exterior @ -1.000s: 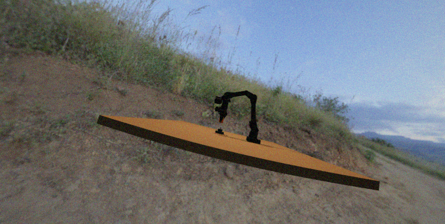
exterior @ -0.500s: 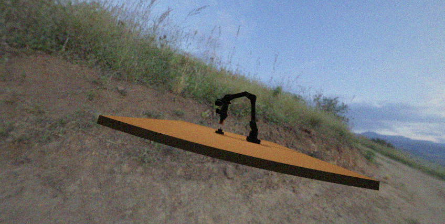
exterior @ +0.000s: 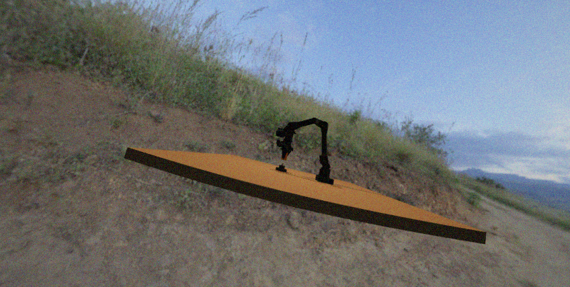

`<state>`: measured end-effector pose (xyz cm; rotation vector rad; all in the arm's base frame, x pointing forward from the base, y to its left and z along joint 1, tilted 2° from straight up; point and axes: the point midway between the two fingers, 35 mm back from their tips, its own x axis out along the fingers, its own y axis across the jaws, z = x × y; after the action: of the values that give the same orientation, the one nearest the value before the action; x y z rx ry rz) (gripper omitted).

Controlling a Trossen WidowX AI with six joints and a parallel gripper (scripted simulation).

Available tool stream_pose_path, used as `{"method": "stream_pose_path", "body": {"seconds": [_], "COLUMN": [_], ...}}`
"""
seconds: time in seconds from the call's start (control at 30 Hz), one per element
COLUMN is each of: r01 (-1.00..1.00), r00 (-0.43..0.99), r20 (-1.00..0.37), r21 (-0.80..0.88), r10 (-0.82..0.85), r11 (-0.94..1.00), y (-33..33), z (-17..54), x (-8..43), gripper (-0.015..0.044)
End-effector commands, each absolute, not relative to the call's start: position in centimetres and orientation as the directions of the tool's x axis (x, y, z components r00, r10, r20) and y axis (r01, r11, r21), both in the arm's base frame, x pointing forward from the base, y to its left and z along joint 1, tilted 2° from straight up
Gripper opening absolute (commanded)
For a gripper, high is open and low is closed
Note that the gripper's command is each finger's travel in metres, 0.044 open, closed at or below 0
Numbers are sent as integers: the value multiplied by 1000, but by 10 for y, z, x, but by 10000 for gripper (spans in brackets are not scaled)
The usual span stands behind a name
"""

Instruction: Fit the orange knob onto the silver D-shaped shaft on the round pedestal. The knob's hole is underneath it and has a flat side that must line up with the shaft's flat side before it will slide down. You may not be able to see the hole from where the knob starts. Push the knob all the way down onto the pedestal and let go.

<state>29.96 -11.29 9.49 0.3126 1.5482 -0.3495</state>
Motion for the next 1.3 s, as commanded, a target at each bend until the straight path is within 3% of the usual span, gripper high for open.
{"method": "stream_pose_path", "body": {"seconds": [0.0,0.57,1.27], "r01": [506,829,837], "r00": [-9,-8,-8], "r20": [-1000,-1000,-1000], "r21": [-26,-21,-21], "r10": [-25,-25,-25], "r11": [862,559,547], "y": [-115,-113,-114], "z": [94,94,70], "x": [300,302,301], "gripper": [0,0,0]}}
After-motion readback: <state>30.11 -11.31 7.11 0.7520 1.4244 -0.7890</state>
